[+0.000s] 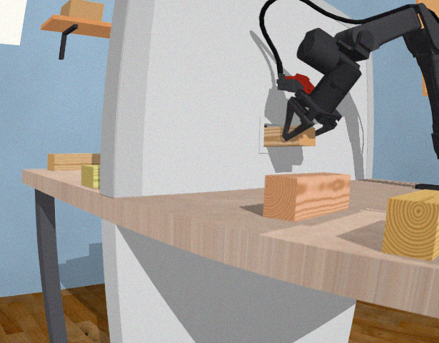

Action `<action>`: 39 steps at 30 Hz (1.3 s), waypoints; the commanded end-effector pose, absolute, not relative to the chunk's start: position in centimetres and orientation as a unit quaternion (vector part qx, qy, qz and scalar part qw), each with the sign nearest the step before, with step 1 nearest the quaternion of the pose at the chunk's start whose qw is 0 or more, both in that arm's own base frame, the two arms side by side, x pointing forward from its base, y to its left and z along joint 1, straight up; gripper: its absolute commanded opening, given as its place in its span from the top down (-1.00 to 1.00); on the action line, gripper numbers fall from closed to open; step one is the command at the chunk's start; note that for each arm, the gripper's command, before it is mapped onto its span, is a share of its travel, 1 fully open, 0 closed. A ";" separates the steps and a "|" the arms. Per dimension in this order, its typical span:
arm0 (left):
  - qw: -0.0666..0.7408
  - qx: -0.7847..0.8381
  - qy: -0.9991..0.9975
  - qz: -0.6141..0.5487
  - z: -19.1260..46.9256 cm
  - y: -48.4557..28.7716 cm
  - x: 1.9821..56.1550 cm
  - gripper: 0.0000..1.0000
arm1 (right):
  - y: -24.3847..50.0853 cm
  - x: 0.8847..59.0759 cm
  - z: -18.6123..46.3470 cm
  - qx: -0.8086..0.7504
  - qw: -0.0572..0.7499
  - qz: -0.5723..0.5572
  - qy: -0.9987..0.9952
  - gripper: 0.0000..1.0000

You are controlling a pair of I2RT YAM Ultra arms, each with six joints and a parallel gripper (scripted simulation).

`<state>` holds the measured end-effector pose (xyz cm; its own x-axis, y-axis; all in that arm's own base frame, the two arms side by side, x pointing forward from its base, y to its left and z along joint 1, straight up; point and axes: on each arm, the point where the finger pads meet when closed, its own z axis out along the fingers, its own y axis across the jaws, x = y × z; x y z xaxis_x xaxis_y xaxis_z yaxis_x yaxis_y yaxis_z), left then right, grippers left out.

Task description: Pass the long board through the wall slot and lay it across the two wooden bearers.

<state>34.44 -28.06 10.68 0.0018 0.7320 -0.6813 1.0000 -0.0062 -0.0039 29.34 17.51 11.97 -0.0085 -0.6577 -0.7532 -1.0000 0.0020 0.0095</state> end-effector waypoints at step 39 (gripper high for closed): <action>0.296 0.665 0.629 -0.272 13.4 -30.0 35.1 1.00 | 20.2 30.4 12.4 -0.646 0.322 0.282 0.632 -0.50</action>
<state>34.44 -28.06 10.68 0.0018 0.7320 -0.6813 1.0000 -0.0062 -0.0039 29.23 20.12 9.75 -0.0092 -0.6601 -0.7511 -0.9999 -0.0038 0.0155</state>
